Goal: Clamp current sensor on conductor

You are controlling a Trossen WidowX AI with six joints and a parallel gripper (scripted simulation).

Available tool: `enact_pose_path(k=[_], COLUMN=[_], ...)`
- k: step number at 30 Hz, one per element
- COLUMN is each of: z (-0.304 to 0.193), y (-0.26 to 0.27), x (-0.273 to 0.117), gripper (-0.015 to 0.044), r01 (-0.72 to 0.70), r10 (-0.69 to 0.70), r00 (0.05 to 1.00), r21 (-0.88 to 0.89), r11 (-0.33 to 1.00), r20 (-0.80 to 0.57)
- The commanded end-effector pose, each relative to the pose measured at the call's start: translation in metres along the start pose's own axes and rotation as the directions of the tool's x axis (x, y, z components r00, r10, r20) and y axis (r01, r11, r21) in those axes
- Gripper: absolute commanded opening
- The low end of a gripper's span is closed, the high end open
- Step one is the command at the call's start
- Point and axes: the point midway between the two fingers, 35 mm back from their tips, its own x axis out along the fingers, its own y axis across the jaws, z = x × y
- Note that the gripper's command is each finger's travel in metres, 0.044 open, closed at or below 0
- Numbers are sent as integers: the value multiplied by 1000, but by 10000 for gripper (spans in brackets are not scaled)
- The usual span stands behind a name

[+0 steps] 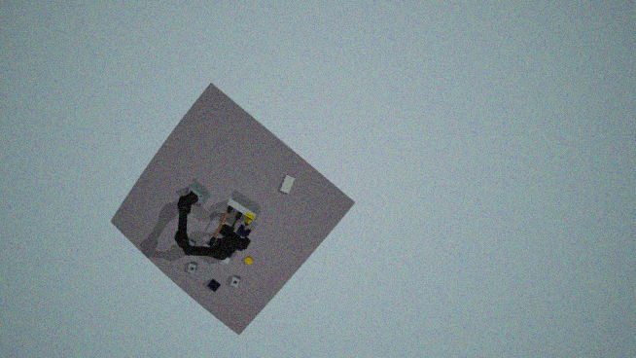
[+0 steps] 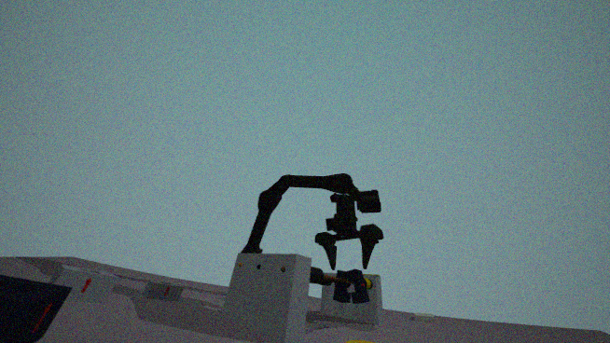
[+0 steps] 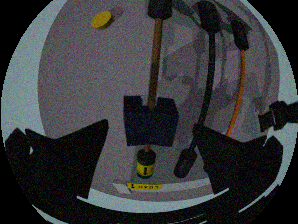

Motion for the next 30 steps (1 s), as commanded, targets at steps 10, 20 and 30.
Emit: enact_pose_path(k=[10, 20, 30], z=[-7, -8, -7], y=[0, 1, 1], x=[37, 50, 66], gripper=[440, 440, 440], r01=[-12, -12, -12], r10=[12, 12, 12], r00=[1000, 1000, 1000], r21=[9, 9, 9], r11=[1000, 1000, 1000], r20=[-5, -5, -4])
